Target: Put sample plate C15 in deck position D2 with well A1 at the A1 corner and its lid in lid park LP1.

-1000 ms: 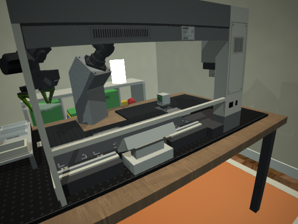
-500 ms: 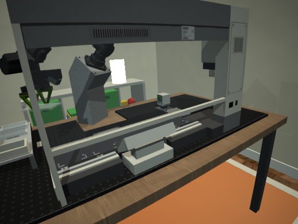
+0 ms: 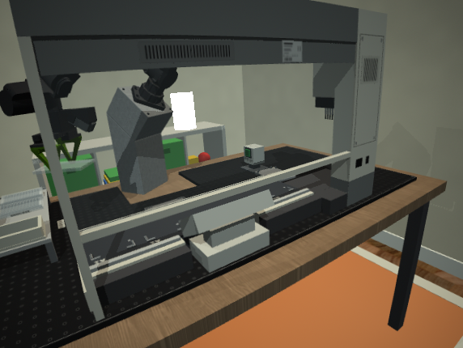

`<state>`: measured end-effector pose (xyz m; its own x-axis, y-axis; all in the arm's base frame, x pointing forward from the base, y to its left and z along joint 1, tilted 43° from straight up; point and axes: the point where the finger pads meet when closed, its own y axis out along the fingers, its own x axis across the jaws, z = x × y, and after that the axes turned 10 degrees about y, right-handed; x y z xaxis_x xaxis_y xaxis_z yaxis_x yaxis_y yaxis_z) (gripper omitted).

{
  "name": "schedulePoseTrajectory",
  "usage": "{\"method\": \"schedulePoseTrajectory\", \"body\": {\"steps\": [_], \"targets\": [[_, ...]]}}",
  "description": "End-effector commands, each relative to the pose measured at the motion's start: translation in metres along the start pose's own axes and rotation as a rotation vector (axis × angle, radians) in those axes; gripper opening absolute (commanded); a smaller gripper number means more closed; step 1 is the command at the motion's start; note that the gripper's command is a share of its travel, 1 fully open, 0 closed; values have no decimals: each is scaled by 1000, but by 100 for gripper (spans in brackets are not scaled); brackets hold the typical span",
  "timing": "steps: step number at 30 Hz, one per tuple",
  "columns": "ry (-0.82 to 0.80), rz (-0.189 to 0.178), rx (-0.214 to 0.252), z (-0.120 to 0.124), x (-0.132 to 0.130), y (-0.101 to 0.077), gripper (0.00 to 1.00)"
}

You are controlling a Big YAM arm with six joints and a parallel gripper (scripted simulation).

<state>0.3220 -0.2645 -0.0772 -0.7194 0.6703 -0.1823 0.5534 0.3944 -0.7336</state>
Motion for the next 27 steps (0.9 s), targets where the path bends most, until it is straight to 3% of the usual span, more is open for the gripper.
{"method": "schedulePoseTrajectory", "body": {"steps": [1, 25, 27], "targets": [[16, 10, 1, 7, 3, -9, 0], [16, 10, 1, 7, 3, -9, 0], [-79, 14, 3, -14, 2, -4, 0]]}}
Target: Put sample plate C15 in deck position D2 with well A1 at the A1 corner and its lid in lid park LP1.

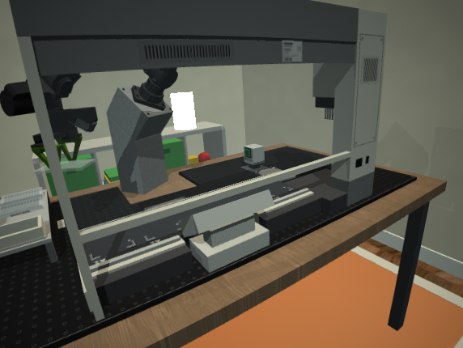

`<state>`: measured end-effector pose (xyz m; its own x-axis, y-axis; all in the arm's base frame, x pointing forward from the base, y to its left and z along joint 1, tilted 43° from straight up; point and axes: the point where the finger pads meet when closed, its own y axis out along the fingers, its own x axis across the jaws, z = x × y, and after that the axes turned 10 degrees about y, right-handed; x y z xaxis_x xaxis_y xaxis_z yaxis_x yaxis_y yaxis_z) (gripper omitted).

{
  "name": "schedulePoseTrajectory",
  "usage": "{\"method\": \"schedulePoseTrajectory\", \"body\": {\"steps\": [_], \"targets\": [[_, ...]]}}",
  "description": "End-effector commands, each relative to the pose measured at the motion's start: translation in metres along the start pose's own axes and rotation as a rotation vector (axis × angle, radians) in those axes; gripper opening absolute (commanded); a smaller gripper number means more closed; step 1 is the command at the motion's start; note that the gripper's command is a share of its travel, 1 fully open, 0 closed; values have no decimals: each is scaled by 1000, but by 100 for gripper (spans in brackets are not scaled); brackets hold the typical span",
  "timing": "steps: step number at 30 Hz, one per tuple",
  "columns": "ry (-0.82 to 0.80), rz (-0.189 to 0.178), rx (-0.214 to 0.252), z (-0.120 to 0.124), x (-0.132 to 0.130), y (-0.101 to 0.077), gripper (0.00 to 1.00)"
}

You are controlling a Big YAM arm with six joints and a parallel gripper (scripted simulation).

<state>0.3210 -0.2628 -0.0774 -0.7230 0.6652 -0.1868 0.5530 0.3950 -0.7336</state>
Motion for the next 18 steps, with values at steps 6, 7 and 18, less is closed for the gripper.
{"method": "schedulePoseTrajectory", "body": {"steps": [6, 7, 18], "targets": [[-124, 14, 2, -36, 20, -3, 0], [-124, 14, 2, -36, 20, -3, 0], [-205, 13, 3, -70, 51, -2, 0]]}}
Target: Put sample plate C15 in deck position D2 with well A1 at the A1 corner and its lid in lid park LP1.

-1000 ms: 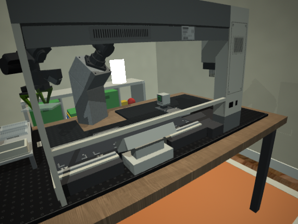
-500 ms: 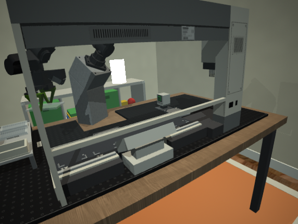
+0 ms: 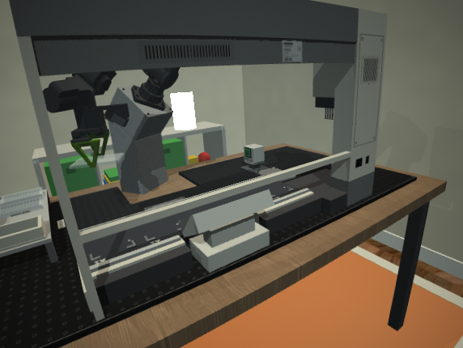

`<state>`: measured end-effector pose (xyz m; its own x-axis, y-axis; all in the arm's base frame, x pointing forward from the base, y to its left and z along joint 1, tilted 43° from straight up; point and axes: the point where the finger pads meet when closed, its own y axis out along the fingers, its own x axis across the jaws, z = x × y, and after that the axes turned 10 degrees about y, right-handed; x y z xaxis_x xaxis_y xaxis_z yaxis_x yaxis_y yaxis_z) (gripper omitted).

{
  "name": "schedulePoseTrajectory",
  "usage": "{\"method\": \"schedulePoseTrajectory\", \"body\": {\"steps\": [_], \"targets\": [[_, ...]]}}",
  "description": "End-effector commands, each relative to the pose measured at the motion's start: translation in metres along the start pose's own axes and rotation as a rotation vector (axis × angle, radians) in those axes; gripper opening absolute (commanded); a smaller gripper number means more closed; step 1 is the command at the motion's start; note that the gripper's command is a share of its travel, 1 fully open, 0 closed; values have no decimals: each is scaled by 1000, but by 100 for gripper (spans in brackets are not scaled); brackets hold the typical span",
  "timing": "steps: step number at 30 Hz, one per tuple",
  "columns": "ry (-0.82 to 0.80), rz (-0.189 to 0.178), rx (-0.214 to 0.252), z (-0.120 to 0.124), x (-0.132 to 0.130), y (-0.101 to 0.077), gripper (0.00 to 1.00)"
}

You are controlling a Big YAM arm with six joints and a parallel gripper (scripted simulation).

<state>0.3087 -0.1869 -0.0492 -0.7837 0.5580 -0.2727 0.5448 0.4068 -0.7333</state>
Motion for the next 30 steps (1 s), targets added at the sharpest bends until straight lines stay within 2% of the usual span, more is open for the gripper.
{"method": "schedulePoseTrajectory", "body": {"steps": [1, 2, 4, 30], "targets": [[-49, 30, 12, -6, -5, -6, 0], [-65, 25, 10, -13, -2, -4, 0], [-43, 44, 19, -4, -2, -11, 0], [-41, 40, 17, -4, -2, -10, 0]]}}
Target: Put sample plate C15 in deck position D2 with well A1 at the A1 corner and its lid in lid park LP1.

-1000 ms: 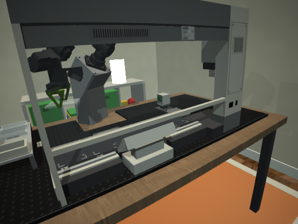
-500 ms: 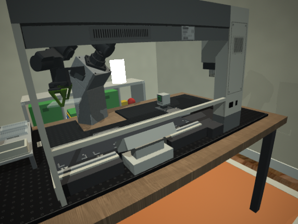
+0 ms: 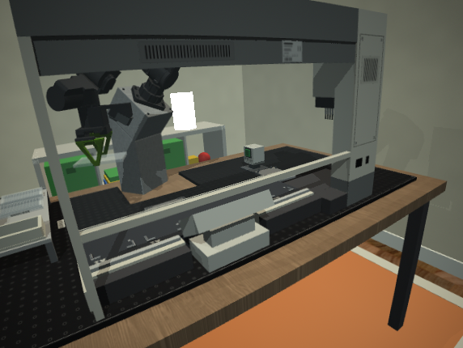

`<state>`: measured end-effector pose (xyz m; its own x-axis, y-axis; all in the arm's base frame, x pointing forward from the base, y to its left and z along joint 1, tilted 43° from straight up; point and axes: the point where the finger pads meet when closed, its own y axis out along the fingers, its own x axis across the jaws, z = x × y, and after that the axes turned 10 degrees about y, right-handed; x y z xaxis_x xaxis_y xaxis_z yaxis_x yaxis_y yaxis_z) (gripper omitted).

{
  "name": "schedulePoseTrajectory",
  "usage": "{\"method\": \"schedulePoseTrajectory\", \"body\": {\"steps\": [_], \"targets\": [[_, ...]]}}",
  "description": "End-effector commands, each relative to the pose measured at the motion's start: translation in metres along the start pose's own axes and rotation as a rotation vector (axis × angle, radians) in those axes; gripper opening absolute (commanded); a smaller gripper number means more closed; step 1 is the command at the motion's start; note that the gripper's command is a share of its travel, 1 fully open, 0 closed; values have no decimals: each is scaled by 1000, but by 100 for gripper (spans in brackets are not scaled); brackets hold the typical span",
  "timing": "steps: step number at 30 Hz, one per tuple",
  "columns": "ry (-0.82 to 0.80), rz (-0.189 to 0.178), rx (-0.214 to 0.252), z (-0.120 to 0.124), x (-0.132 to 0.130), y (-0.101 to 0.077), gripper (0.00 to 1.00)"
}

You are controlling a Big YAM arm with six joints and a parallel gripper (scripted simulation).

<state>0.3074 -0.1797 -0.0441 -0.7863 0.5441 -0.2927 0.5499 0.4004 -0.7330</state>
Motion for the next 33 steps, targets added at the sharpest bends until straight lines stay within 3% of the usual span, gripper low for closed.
{"method": "schedulePoseTrajectory", "body": {"steps": [1, 20, 21, 33], "targets": [[-17, 32, 15, 5, -5, -8, 0], [-17, 32, 15, 5, -5, -8, 0], [-51, 15, 3, -10, -3, -2, 0], [-167, 15, 5, -52, 24, -1, 0]]}}
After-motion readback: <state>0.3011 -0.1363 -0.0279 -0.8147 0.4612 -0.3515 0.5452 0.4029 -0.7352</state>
